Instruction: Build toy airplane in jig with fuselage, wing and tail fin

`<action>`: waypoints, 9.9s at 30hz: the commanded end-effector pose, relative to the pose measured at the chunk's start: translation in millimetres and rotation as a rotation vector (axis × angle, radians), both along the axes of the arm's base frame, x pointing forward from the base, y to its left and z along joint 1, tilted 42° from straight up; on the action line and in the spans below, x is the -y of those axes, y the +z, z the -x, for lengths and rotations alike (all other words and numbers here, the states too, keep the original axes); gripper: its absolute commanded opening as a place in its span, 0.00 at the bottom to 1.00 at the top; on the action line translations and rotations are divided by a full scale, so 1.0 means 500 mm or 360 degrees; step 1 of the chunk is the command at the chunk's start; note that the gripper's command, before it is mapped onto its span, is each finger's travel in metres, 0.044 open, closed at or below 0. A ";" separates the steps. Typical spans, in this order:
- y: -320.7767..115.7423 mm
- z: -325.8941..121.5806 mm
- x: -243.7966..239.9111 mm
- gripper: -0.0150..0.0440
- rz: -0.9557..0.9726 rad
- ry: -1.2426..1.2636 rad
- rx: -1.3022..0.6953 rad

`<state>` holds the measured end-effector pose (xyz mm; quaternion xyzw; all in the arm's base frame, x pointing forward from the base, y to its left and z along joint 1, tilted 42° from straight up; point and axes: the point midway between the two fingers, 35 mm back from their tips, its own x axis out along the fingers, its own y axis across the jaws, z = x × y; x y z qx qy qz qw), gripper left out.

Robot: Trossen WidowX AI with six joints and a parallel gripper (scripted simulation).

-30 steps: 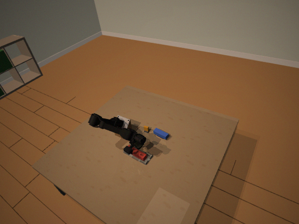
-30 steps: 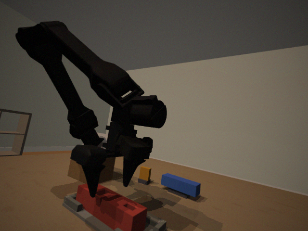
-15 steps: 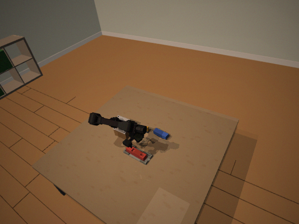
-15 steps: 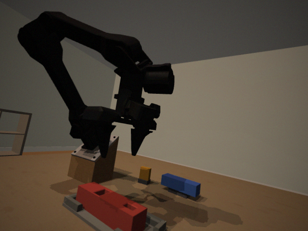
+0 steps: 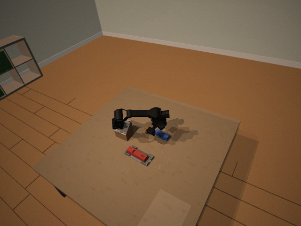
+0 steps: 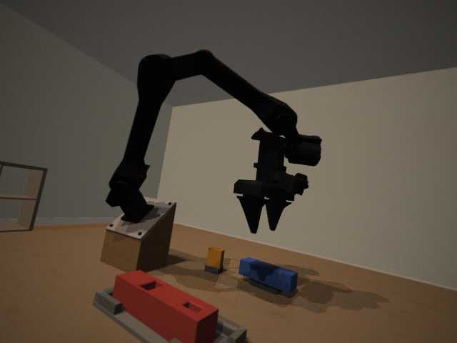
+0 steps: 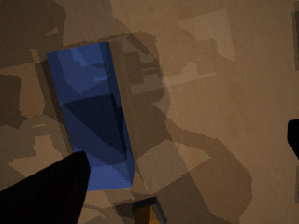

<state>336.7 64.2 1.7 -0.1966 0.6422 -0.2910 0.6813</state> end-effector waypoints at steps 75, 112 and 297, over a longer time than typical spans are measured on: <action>-0.267 0.005 0.038 0.46 0.0025 -0.0012 0.0003; -0.119 -0.002 -0.099 0.25 0.0011 -0.0020 0.0002; 0.140 0.227 0.374 0.92 0.0028 -0.1852 0.1611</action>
